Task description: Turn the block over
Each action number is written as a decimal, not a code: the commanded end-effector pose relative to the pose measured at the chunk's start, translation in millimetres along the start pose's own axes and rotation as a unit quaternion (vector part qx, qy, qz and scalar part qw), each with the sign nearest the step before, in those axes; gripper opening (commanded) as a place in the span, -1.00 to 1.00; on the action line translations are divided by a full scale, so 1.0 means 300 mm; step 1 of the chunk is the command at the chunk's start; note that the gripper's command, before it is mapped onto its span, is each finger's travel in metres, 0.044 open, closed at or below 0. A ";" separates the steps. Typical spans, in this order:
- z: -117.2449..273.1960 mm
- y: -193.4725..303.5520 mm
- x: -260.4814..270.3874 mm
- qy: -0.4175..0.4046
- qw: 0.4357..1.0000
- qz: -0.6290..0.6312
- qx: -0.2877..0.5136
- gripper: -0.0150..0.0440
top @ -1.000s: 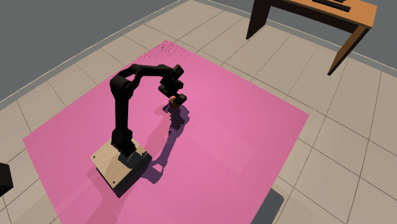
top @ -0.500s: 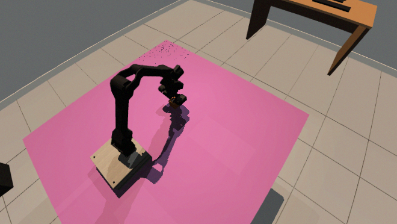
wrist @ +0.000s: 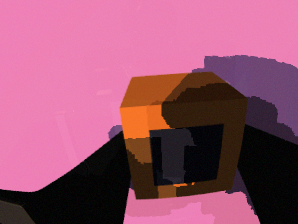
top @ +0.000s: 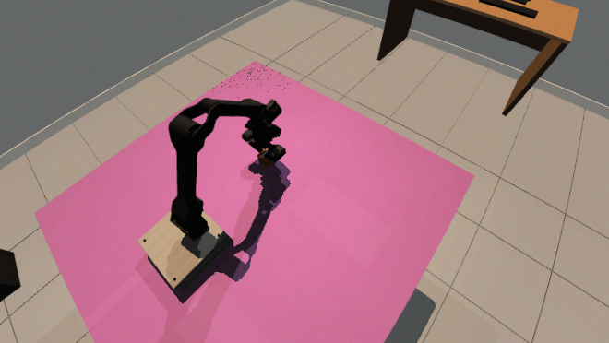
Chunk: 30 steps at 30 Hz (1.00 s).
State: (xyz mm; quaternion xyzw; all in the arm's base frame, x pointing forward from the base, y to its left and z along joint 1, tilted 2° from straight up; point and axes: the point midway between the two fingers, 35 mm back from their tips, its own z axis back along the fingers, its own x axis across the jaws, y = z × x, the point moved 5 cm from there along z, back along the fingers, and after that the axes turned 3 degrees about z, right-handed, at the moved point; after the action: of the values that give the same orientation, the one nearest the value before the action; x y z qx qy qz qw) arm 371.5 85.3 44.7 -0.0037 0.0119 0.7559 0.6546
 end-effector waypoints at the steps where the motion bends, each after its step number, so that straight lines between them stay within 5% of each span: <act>1: 0.074 -0.007 0.000 0.000 1.000 -0.003 -0.009 -0.49; 30: 0.036 0.039 0.007 0.010 0.985 0.000 -0.172 -0.49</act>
State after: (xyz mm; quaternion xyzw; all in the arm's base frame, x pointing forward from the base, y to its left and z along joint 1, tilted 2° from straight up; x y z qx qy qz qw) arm 363.6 87.0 54.8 -0.1062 -0.0951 0.7518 0.6438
